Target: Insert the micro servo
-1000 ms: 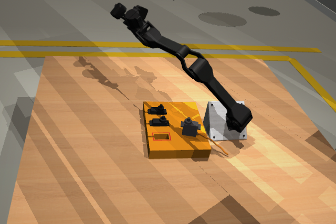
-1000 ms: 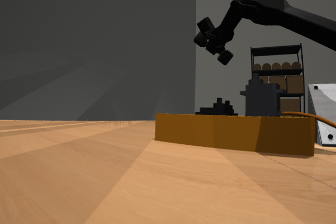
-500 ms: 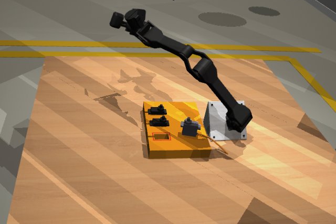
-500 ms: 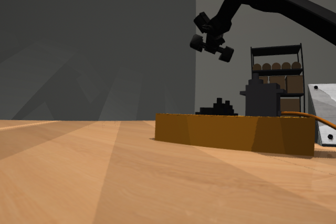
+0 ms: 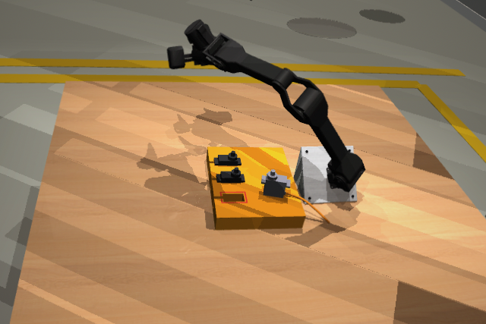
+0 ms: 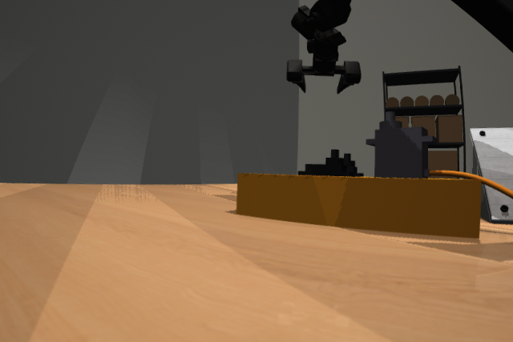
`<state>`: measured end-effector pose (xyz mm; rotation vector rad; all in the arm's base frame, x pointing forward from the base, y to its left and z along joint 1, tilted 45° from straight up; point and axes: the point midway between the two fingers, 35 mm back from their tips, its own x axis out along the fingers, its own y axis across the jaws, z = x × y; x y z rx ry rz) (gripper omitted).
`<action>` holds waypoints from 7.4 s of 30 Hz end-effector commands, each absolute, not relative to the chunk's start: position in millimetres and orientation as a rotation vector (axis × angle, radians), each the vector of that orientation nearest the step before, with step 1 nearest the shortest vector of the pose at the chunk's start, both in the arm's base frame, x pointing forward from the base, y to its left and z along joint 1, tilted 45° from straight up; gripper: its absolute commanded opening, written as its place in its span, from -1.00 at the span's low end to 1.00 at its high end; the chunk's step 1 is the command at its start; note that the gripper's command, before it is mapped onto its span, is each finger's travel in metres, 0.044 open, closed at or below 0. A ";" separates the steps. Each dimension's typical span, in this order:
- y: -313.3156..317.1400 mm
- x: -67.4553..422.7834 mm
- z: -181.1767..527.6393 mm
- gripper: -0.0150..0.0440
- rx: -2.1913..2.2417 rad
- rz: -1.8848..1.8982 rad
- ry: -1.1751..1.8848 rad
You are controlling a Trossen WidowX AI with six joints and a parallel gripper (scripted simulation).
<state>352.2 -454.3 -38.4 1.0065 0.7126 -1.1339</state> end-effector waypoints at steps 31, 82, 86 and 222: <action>-169.3 242.6 74.7 1.00 0.917 -0.100 1.463; -46.7 193.5 88.9 0.11 0.955 0.279 1.490; -46.7 193.5 88.9 -0.11 0.955 0.279 1.490; -69.0 238.1 117.7 -0.49 2.729 -2.559 0.811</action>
